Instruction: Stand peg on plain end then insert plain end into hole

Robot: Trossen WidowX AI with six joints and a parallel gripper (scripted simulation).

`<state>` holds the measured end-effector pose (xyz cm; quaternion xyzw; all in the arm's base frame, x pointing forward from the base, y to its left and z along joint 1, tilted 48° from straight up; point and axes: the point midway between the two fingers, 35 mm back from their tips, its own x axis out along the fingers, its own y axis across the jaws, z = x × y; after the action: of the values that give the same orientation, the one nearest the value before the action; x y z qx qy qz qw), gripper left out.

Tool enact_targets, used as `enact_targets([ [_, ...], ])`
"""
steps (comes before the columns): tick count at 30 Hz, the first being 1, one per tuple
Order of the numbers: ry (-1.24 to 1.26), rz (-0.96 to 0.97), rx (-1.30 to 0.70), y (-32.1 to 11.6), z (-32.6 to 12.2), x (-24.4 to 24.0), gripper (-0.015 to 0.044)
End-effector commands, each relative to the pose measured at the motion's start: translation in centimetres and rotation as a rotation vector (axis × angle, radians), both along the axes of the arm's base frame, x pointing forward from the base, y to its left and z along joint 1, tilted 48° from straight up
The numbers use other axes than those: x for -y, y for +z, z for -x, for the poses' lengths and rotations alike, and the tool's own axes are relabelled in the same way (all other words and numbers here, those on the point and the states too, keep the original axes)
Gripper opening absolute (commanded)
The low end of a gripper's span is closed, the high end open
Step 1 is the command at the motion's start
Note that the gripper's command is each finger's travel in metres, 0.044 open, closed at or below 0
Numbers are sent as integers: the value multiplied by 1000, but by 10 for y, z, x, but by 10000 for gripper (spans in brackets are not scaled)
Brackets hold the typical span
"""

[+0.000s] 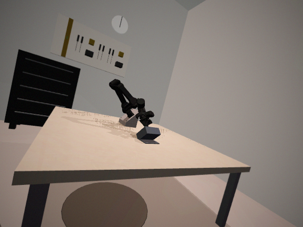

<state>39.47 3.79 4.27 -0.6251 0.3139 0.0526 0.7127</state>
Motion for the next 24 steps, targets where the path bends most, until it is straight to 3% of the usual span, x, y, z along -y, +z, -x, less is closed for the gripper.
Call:
enact_targets([
  [1,0,0,1,0,0,0,52],
  [16,0,-1,0,2,2,-1,440],
  [24,1,-2,-2,8,9,-6,440],
])
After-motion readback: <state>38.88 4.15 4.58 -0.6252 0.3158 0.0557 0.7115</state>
